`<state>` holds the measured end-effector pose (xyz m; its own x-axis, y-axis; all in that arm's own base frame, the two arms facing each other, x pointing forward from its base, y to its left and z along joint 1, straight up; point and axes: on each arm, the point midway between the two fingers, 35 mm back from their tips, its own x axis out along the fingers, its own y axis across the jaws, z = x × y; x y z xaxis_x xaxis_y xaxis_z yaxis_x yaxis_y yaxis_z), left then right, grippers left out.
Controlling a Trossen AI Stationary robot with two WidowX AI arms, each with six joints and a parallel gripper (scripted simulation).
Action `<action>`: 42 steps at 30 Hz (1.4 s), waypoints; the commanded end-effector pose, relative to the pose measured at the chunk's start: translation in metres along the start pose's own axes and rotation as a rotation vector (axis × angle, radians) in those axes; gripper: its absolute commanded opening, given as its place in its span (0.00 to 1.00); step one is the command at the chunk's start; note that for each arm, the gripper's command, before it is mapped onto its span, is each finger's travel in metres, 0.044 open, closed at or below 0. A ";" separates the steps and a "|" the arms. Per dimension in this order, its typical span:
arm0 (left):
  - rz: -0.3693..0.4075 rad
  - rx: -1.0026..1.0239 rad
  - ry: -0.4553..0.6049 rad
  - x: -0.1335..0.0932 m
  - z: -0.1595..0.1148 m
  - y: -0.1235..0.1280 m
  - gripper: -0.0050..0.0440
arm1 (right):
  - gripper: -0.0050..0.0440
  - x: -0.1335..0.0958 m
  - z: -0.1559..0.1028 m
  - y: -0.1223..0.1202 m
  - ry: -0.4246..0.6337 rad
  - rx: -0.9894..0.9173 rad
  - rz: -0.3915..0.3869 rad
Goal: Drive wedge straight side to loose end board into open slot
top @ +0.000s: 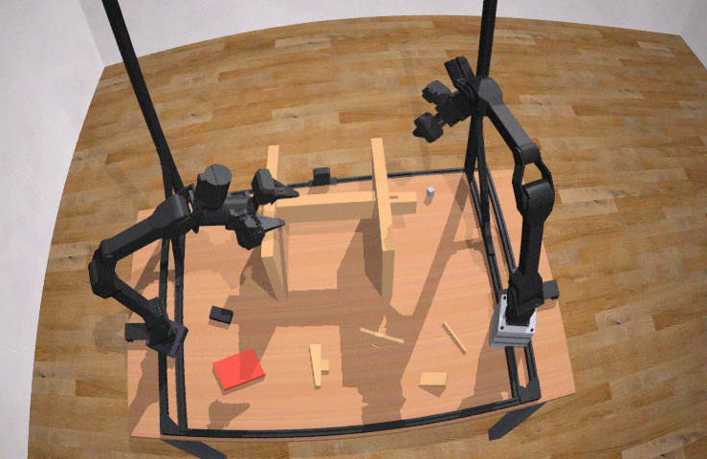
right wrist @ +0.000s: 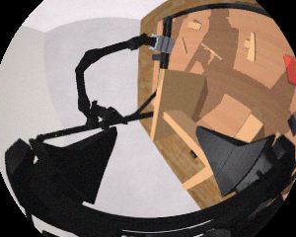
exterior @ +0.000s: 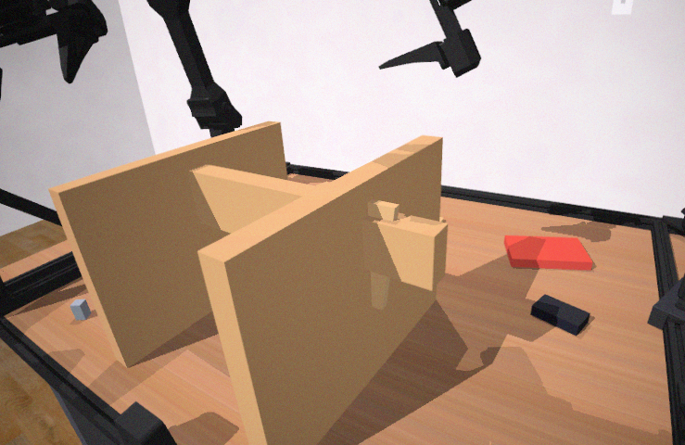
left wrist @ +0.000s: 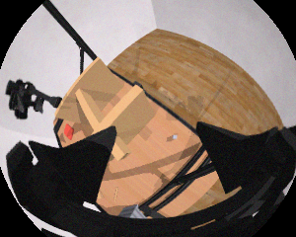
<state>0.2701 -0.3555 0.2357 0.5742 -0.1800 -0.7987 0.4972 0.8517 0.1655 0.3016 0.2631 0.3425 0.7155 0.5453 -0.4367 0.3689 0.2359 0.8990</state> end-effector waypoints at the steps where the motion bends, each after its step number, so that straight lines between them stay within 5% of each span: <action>1: 0.019 -0.027 0.024 0.020 0.006 0.024 1.00 | 1.00 -0.002 0.012 0.001 -0.011 -0.057 0.032; 12: 0.169 -0.282 0.174 0.118 -0.003 0.213 1.00 | 1.00 -0.019 0.093 0.001 -0.192 -0.370 0.166; 16: 0.206 -0.378 0.233 0.139 -0.024 0.271 1.00 | 1.00 -0.034 0.121 -0.002 -0.283 -0.454 0.194; 18: 0.206 -0.378 0.233 0.139 -0.024 0.271 1.00 | 1.00 -0.034 0.121 -0.002 -0.283 -0.454 0.194; 30: 0.269 -0.705 0.440 0.208 -0.142 0.441 1.00 | 1.00 -0.094 0.210 -0.042 -0.712 -0.891 0.105; 32: 0.267 -0.733 0.464 0.213 -0.159 0.454 1.00 | 1.00 -0.102 0.215 -0.045 -0.749 -0.940 0.089; 39: 0.140 -0.697 0.614 0.246 -0.185 0.427 1.00 | 1.00 -0.101 0.202 -0.058 -0.735 -1.176 -0.005; 42: 0.124 -0.792 0.642 0.250 -0.232 0.464 1.00 | 1.00 -0.115 0.213 -0.067 -0.815 -1.297 -0.060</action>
<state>0.5043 0.0679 0.0044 0.0745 0.0649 -0.9951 -0.1894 0.9806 0.0498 0.3291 0.0229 0.3284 0.9979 0.0641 -0.0074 -0.0612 0.9765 0.2067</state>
